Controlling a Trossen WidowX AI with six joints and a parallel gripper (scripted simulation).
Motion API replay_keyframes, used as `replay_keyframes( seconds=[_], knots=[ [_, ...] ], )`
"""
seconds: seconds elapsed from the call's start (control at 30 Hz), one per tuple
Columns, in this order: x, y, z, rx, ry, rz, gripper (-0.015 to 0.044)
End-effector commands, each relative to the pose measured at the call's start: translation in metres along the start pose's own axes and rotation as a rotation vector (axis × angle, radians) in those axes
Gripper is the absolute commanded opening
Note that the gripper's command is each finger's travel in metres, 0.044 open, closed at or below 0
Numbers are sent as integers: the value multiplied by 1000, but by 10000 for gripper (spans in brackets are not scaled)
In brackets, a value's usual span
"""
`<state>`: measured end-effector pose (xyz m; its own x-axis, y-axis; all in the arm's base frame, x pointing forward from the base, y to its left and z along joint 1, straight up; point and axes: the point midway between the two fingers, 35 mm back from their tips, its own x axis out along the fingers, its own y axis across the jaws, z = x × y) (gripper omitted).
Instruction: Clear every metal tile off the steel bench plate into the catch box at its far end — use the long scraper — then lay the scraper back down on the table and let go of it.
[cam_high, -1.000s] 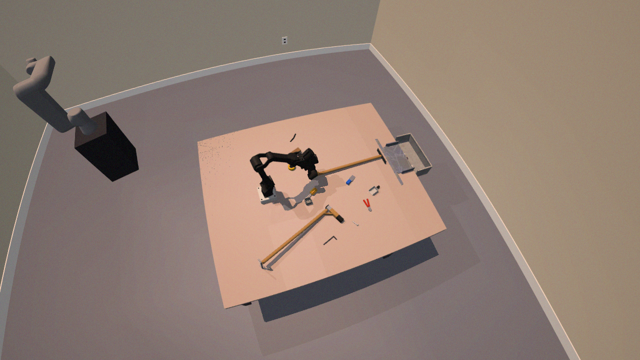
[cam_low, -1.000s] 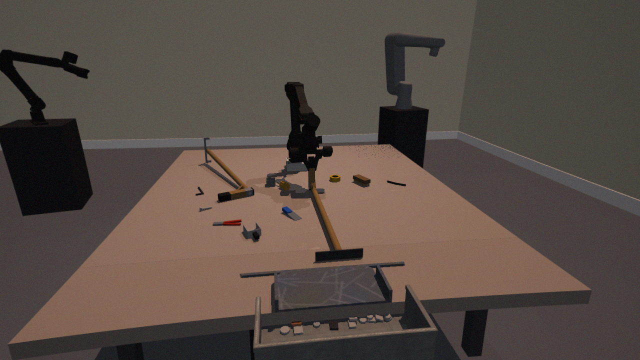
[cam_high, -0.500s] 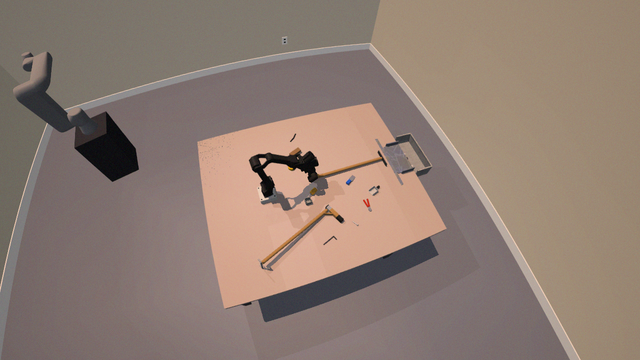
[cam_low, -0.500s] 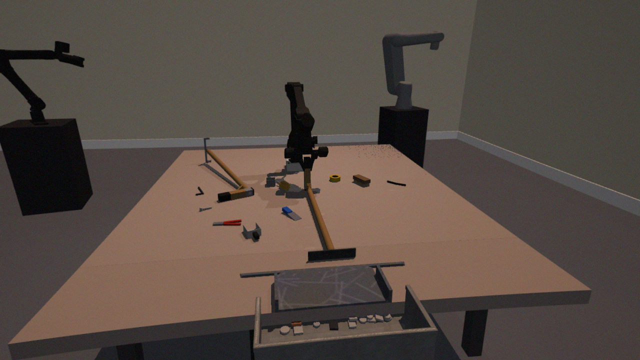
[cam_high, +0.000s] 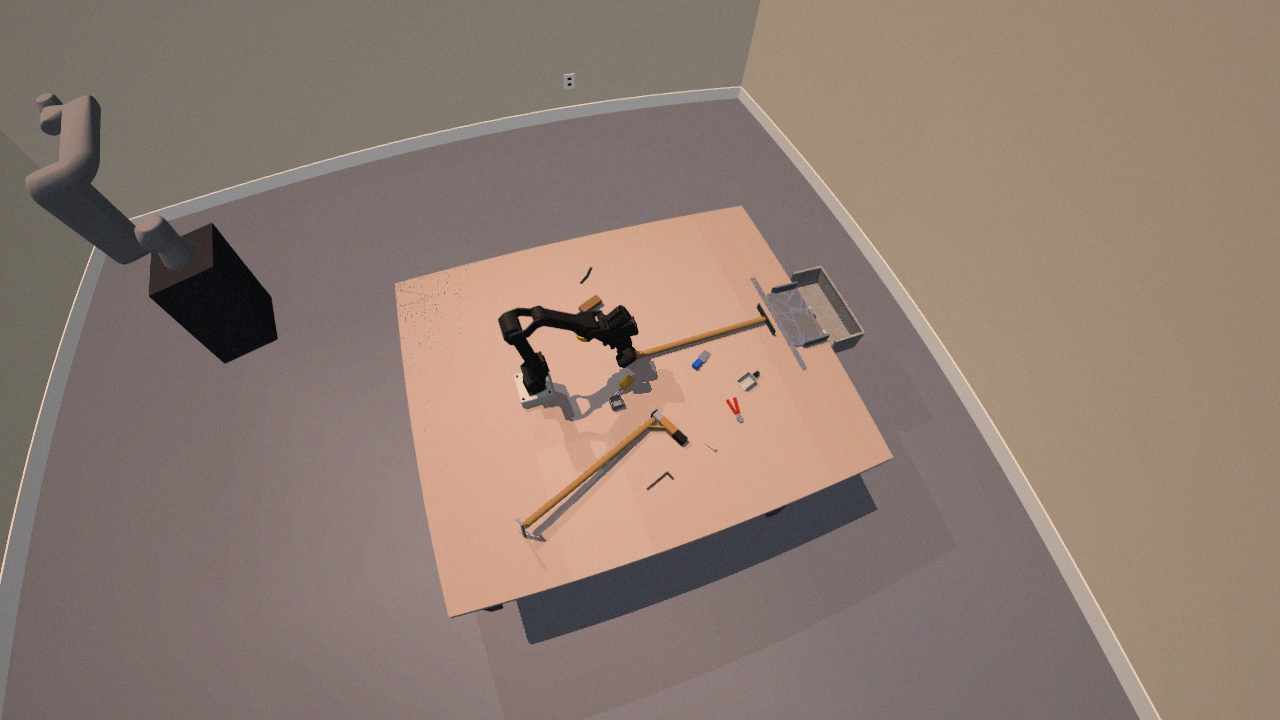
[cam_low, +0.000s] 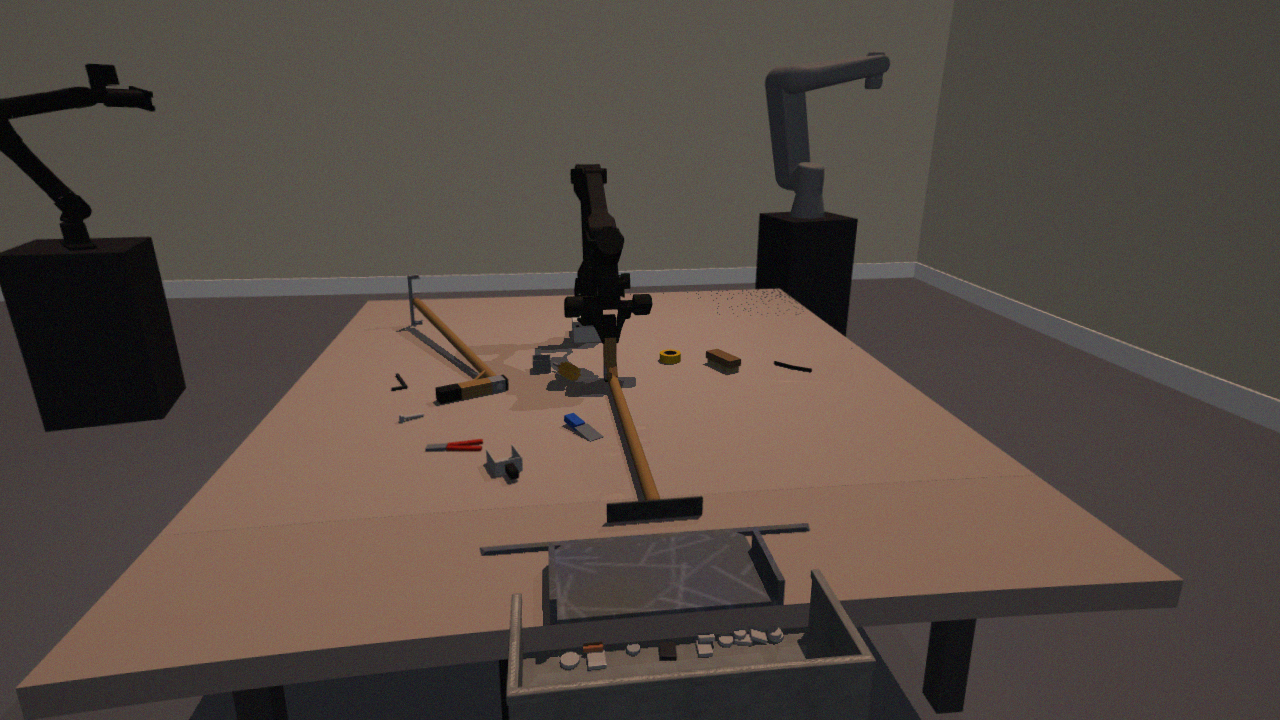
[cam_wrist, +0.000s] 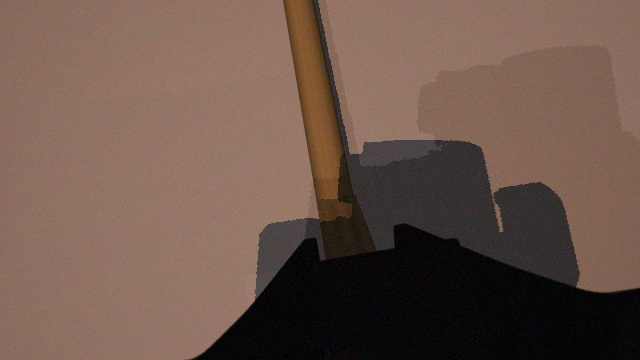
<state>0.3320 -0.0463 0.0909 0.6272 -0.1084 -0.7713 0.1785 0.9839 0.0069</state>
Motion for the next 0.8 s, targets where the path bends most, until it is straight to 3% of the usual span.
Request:
replay_keyframes(
  seconds=[0.0, 0.77],
  knots=[
    [1, -2, 10, 2, -16, -1, 0],
    [23, -8, 39, 8, -18, -7, 0]
  ],
)
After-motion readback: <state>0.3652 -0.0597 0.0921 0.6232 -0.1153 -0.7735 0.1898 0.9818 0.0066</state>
